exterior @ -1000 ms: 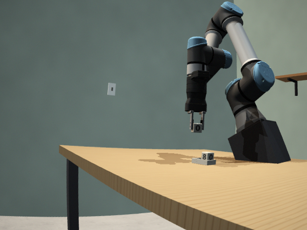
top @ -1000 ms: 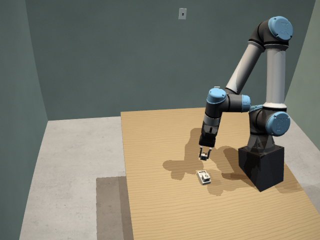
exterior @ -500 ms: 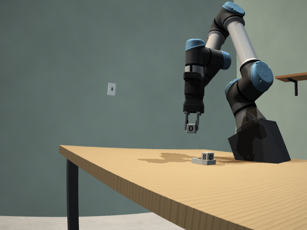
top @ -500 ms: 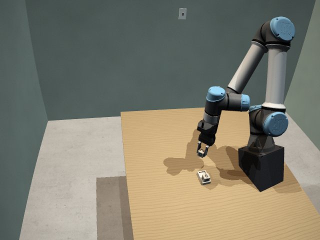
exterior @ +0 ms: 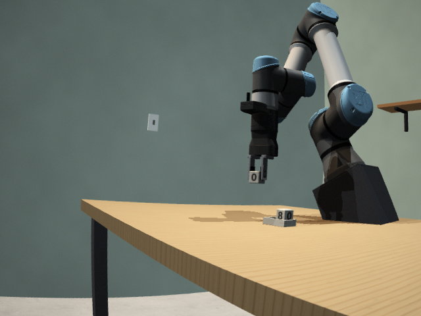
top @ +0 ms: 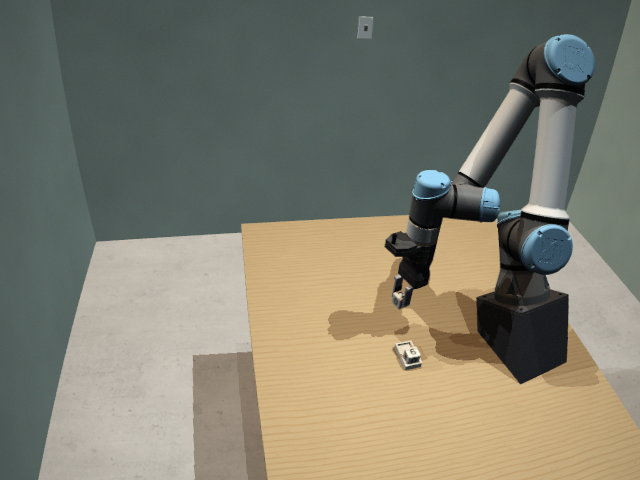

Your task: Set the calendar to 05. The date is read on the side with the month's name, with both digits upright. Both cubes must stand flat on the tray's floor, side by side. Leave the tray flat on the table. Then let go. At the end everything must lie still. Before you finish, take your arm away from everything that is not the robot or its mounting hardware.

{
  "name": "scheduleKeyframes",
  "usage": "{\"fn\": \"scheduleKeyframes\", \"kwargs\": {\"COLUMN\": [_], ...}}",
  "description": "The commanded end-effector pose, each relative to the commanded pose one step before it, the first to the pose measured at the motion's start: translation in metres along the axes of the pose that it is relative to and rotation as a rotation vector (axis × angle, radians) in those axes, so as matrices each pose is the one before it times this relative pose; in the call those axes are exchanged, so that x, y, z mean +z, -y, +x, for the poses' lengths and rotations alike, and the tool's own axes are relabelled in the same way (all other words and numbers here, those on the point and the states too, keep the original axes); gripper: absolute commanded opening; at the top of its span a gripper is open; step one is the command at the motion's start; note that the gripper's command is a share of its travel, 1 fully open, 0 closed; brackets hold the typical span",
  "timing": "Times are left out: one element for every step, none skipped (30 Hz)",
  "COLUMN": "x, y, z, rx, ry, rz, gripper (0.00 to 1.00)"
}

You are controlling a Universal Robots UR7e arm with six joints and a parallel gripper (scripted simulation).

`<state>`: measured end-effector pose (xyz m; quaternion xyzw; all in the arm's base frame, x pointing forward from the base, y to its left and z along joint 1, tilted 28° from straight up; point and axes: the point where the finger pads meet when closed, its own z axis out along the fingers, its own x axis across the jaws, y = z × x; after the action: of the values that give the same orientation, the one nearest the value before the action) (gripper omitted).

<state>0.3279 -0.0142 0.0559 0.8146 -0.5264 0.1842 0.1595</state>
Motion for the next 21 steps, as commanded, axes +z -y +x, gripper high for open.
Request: {"fn": "scheduleKeyframes", "kwargs": {"x": [0.00073,0.00015,0.0,0.0,0.00013,0.00011,0.00009,0.00008,0.00006,0.00004,0.00003,0.00002,0.00001,0.0,0.0,0.0,0.0,0.0,0.0,0.0,0.0], "y": [-0.00484,-0.00061,0.0,0.0,-0.00052,-0.00043,-0.00035,-0.00028,-0.00021,-0.00016,-0.00011,-0.00007,-0.00004,-0.00001,0.0,0.0,0.0,0.0,0.0,0.0,0.0], "z": [0.00953,0.00154,0.0,0.0,0.00135,0.00117,0.00098,0.0008,0.00063,0.00047,0.00033,0.00021,0.00011,0.00004,0.00001,0.0,0.0,0.0,0.0,0.0,0.0], "rx": [0.15881,0.02447,0.0,0.0,0.02137,0.01831,0.01533,0.01247,0.00977,0.0073,0.0051,0.00322,0.00172,0.00066,0.0001,0.0,0.0,0.0,0.0,0.0,0.0], "ry": [-0.00172,-0.00024,0.0,0.0,-0.00022,-0.00019,-0.00016,-0.00014,-0.00011,-0.00008,-0.00006,-0.00004,-0.00002,-0.00001,0.0,0.0,0.0,0.0,0.0,0.0,0.0], "rz": [0.00085,0.00001,0.0,0.0,0.00002,0.00002,0.00002,0.00001,0.00001,0.00001,0.00001,0.0,0.0,0.0,0.0,0.0,0.0,0.0,0.0,0.0,0.0], "gripper": [0.6,0.6,0.6,0.6,0.6,0.6,0.6,0.6,0.6,0.6,0.6,0.6,0.6,0.6,0.6,0.6,0.6,0.6,0.6,0.6,0.6]}}
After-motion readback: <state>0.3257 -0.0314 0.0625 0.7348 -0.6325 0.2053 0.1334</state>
